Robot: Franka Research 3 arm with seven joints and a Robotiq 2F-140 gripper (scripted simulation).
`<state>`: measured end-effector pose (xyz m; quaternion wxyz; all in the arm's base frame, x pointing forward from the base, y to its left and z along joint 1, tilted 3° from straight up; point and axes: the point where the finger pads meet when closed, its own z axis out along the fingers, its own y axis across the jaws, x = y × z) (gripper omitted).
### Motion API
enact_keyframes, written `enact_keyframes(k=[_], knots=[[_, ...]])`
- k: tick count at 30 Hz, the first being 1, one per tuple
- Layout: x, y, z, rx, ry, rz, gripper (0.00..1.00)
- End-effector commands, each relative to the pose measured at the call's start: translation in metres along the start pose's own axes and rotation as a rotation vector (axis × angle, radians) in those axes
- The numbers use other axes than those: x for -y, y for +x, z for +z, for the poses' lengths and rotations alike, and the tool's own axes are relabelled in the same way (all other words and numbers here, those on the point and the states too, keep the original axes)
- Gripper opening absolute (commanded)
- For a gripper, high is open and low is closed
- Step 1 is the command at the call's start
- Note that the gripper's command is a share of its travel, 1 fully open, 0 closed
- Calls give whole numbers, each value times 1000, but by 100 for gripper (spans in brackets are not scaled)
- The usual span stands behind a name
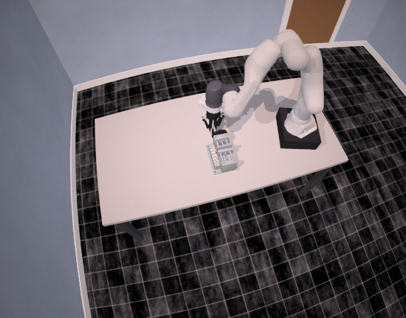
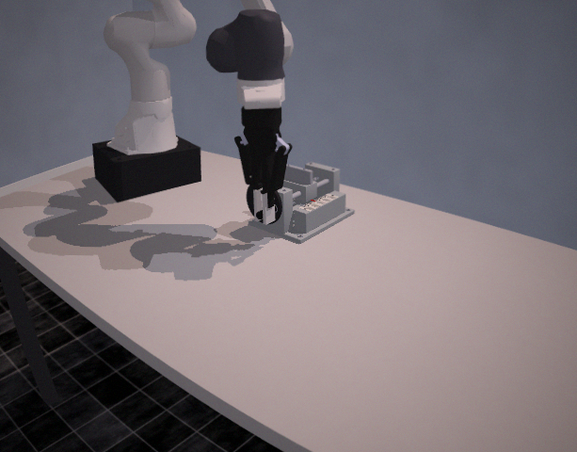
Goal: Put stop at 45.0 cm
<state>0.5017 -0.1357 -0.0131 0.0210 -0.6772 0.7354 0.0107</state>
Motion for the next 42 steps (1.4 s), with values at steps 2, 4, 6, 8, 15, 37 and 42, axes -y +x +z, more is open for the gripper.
enact_keyframes(k=[2, 4, 6, 8, 15, 37, 42], knots=[[-8, 0, 19, -2, -1, 5, 4], [-8, 0, 19, -2, -1, 5, 4], [-13, 0, 24, -2, -1, 5, 4], [-18, 0, 28, -2, -1, 5, 4], [-34, 0, 32, -2, -1, 5, 4], [-66, -1, 12, -2, -1, 5, 4], [-69, -1, 4, -2, -1, 5, 4]])
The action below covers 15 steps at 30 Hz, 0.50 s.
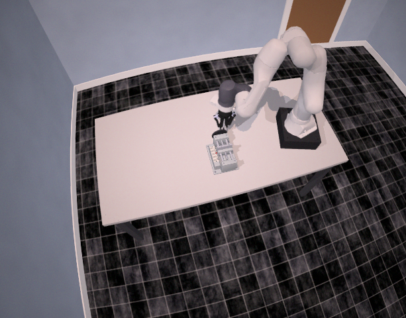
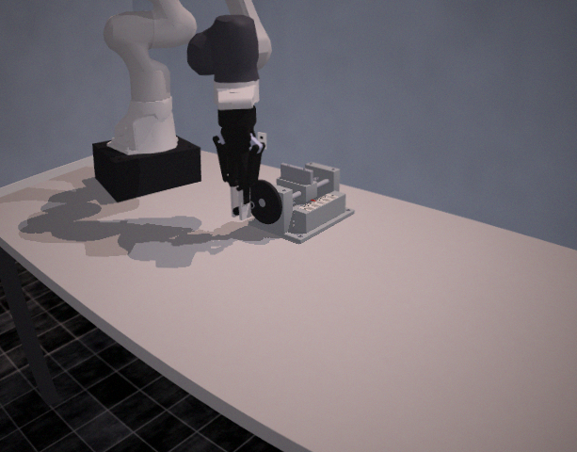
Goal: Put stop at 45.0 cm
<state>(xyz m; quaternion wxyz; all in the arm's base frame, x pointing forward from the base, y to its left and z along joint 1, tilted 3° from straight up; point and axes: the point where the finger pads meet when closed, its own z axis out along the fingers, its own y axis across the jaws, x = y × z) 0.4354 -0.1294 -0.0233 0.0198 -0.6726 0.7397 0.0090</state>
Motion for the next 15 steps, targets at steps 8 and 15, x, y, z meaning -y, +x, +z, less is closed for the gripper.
enact_keyframes(k=[8, 15], knots=[[0, 0, -24, 2, -2, -8, 4], [8, 0, -37, 2, -2, -8, 4]])
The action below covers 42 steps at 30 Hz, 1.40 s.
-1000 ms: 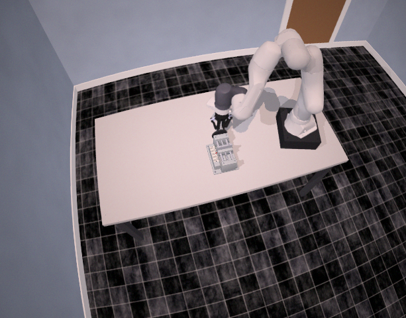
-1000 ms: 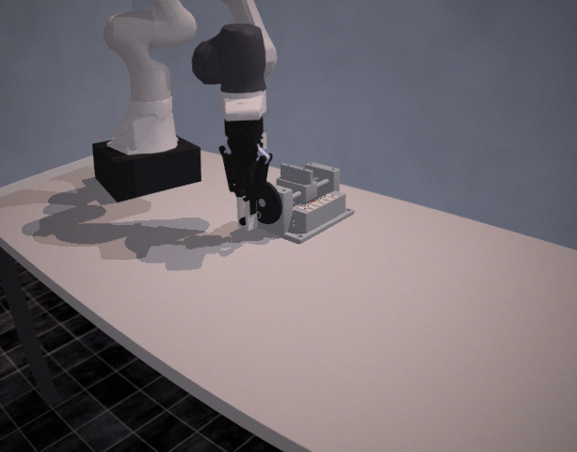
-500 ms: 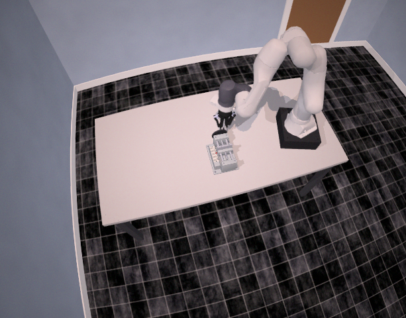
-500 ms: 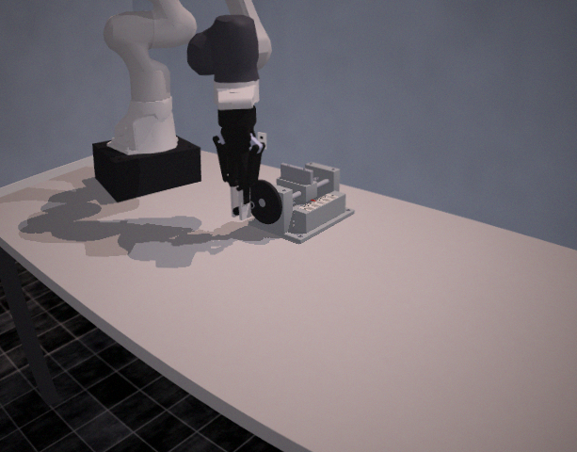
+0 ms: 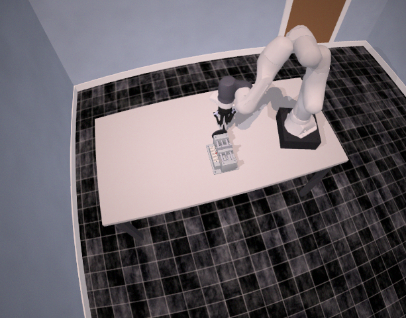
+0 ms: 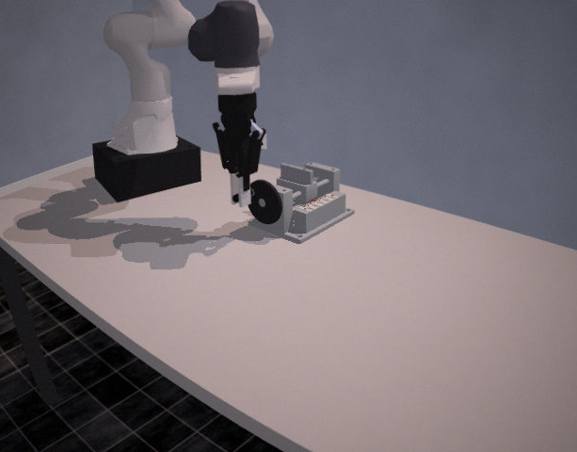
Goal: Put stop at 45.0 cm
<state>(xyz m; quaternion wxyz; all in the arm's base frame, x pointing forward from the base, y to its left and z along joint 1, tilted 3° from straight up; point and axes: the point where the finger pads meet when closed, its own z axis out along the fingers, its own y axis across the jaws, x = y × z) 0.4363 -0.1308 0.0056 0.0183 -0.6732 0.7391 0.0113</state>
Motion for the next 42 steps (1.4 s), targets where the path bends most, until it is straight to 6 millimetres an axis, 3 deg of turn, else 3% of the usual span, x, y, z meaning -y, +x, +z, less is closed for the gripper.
enact_keyframes(k=[1, 18, 42], knots=[[9, 0, -10, 1, 3, -6, 4], [34, 0, -18, 1, 3, -6, 4], [60, -1, -3, 1, 3, -6, 4]])
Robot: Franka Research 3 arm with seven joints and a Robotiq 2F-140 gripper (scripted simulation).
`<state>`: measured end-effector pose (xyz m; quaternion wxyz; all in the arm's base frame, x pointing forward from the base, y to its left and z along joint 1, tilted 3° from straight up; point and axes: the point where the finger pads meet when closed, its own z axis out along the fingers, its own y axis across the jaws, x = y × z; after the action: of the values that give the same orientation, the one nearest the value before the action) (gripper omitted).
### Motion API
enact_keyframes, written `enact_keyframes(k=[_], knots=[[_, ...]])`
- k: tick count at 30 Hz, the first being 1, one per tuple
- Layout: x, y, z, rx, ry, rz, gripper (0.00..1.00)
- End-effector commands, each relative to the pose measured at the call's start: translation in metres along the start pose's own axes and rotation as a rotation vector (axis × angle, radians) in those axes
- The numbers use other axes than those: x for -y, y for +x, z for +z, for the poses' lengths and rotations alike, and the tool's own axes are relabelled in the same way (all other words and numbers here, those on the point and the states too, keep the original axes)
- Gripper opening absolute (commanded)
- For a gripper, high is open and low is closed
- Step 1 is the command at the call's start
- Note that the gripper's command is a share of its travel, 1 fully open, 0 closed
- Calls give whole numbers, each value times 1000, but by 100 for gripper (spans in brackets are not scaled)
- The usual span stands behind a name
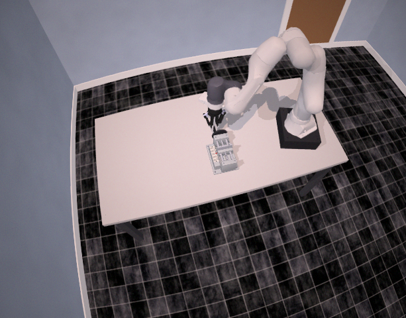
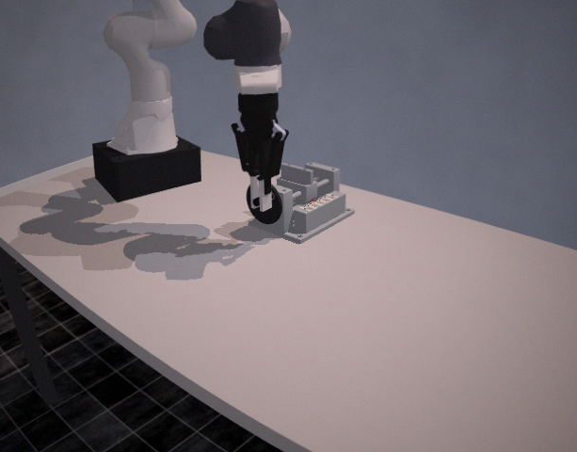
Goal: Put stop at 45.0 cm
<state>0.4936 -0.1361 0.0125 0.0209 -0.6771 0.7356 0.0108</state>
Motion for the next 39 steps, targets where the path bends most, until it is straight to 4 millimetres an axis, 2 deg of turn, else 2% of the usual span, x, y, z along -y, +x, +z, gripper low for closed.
enact_keyframes(k=[1, 39], knots=[[2, 0, 5, -2, 0, 4, 4], [6, 0, 34, -2, 0, 4, 4]])
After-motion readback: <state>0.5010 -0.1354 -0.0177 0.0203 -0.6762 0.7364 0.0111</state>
